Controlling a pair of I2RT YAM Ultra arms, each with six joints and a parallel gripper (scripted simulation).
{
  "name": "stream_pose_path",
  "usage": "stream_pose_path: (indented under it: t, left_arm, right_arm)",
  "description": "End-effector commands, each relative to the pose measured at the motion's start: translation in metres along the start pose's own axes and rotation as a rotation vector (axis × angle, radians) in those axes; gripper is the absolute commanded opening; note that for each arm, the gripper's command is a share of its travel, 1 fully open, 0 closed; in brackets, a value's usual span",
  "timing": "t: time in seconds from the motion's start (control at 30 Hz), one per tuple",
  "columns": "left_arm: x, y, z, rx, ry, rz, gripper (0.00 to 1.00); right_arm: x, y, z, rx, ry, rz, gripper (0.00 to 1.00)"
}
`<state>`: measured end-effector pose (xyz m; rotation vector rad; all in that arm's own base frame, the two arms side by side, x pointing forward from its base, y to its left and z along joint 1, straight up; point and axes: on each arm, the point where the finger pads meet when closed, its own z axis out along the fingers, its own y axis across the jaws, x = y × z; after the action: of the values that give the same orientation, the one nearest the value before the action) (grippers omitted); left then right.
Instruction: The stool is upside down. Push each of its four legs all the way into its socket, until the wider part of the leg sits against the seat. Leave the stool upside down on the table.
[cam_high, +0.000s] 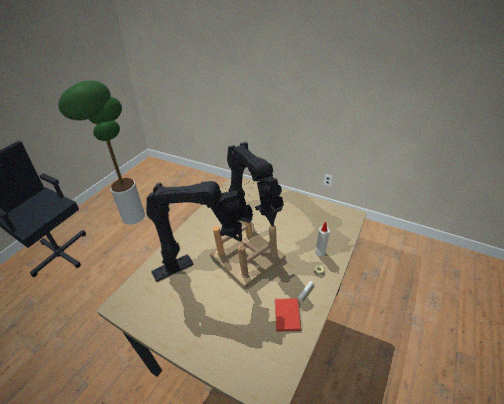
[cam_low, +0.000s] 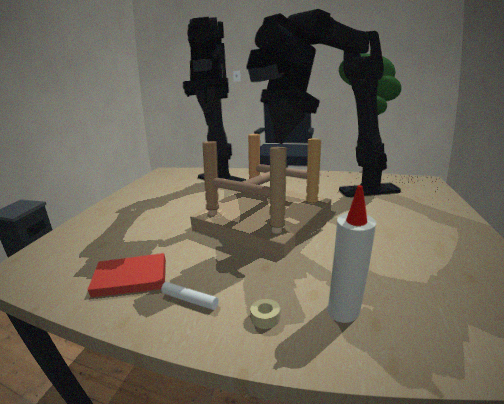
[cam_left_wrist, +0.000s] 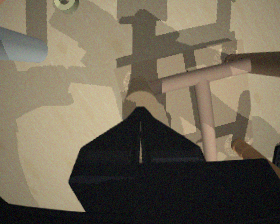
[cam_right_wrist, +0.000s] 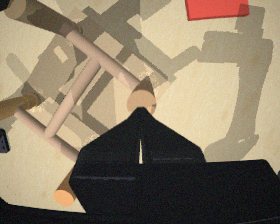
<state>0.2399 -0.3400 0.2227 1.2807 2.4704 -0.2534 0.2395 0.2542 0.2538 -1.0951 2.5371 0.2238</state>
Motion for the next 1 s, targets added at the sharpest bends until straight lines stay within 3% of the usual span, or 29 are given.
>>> stream_pose_path:
  t: [0.0, 0.07, 0.73, 0.97]
  left_arm:
    - [-0.012, 0.001, -0.019, 0.000, -0.080, -0.007, 0.00]
    - [-0.007, 0.001, -0.014, 0.001, -0.062, -0.007, 0.00]
    - [-0.008, 0.001, -0.017, 0.001, -0.069, -0.007, 0.00]
    - [-0.008, 0.001, -0.017, 0.001, -0.069, -0.007, 0.00]
  right_arm:
    - [-0.012, 0.001, -0.010, 0.001, -0.049, -0.008, 0.00]
    - [-0.001, 0.000, -0.005, 0.002, -0.039, -0.005, 0.00]
    - [0.007, -0.006, 0.020, 0.011, -0.042, 0.007, 0.00]
    - [0.002, -0.007, 0.015, 0.014, -0.063, 0.010, 0.00]
